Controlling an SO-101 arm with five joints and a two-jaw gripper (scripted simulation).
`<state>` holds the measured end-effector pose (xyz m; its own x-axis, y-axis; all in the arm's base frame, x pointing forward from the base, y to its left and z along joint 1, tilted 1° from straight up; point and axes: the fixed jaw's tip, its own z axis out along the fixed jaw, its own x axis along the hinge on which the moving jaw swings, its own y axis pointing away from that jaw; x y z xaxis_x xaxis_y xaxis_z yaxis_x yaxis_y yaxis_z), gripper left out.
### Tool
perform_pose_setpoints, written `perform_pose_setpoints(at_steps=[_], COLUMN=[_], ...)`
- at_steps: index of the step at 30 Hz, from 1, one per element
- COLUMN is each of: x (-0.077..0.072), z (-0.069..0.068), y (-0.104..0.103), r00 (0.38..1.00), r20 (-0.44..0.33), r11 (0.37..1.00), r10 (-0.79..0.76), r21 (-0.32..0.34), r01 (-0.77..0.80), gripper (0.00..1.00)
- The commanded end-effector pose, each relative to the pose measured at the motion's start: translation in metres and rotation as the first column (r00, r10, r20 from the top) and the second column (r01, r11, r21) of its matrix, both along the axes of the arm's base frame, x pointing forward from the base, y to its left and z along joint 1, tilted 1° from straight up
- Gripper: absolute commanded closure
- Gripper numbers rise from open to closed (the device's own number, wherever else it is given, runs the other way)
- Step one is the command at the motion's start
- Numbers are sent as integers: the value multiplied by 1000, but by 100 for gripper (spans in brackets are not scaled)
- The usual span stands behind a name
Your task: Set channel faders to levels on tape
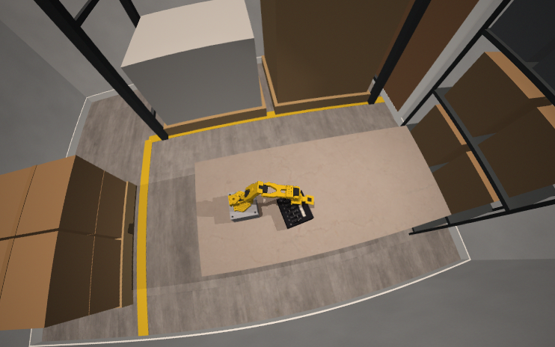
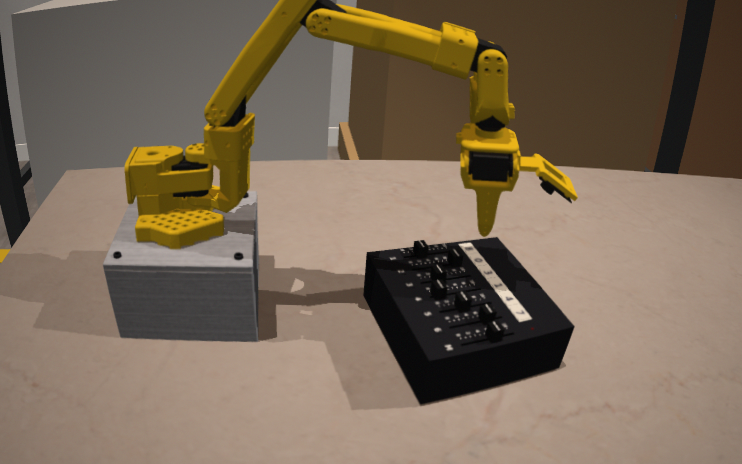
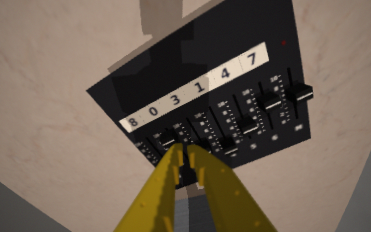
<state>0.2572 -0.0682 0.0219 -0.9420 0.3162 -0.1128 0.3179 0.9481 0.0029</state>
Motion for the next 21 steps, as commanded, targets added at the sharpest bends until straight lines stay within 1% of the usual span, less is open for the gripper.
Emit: perform_pose_setpoints(at_steps=[1, 5, 8, 11, 15, 17, 21], x=[-4, -7, -9, -12, -16, -16, -19], z=[4, 5, 6, 7, 8, 8, 9], y=[1, 2, 3, 3, 4, 4, 5], r00=[996, 972, 938, 892, 815, 815, 729], r20=[0, -12, -22, -34, -50, -50, -65], r11=[996, 972, 937, 891, 813, 813, 727], r10=[-86, -235, -345, -451, -577, -577, -682], r21=[11, 28, 39, 47, 53, 53, 55], r01=[86, 235, 346, 452, 579, 579, 685], gripper=[100, 100, 100, 100, 100, 100, 100])
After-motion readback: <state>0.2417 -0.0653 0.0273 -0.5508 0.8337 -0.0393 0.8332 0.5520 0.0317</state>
